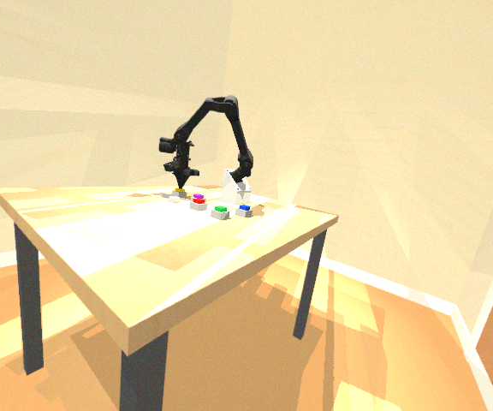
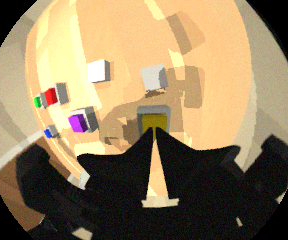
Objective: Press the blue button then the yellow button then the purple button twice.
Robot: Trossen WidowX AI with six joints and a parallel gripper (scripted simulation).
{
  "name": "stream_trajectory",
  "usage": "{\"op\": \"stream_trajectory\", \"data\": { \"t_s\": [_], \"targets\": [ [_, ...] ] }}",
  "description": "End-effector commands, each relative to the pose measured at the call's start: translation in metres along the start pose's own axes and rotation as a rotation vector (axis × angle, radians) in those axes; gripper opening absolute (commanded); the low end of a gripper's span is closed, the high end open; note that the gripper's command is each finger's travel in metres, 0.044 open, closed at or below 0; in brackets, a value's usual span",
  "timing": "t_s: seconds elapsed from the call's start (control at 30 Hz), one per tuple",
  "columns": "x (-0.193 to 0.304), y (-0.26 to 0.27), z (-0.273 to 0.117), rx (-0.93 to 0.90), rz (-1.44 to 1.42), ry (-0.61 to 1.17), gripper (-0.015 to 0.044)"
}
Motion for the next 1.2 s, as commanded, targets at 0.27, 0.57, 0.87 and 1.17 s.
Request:
{"op": "stream_trajectory", "data": {
  "t_s": [0.27,0.57,0.87,1.17],
  "targets": [
    [0.0,-0.001,-0.082,0.008,-0.001,-0.004,0.002],
    [-0.008,0.035,-0.089,0.012,0.001,-0.004,0.002],
    [-0.009,0.14,-0.084,0.0,0.0,-0.002,0.002],
    [-0.011,0.139,-0.044,0.001,0.0,-0.003,0.002]
  ]
}}
Point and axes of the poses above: the point midway between the two fingers, 35 mm back from their tips, its own z axis out along the fingers, its own y axis across the jaws, x = y × z, the point moved 5 cm from there along -z, back along the fingers
